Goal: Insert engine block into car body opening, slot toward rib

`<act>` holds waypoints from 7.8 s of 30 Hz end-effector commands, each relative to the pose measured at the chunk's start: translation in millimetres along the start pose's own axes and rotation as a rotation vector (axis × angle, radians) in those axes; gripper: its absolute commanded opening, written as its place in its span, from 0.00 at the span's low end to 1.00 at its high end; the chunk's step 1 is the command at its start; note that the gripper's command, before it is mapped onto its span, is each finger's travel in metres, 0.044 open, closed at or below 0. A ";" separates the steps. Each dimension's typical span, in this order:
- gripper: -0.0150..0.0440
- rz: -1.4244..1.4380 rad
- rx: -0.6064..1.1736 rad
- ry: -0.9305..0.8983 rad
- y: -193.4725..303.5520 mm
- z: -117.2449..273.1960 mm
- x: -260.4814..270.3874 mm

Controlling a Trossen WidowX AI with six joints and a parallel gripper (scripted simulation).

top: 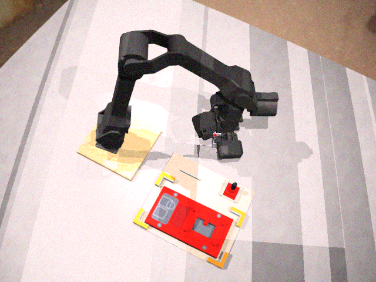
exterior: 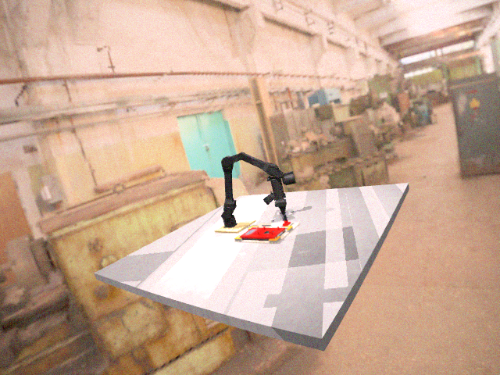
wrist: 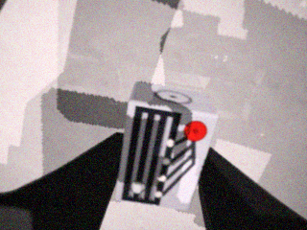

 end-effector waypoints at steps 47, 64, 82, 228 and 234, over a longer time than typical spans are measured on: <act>0.25 0.023 0.002 0.002 0.1 124.4 1.7; 0.25 0.461 -0.003 -0.006 -6.9 110.5 48.1; 0.25 0.938 -0.007 -0.007 -21.4 96.4 92.9; 0.52 2.650 -0.023 0.005 -122.9 42.4 230.4; 0.52 2.593 -0.023 0.005 -122.9 41.0 230.4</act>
Point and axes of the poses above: the point midway between the two fingers, 35 mm back from their tips, its own z axis back along the fingers, its own x axis across the jaws, y = z × x, the point moved 3 cm from there along z, back along the fingers, and after that the axes turned 11 degrees about z, right-handed, at the moved point
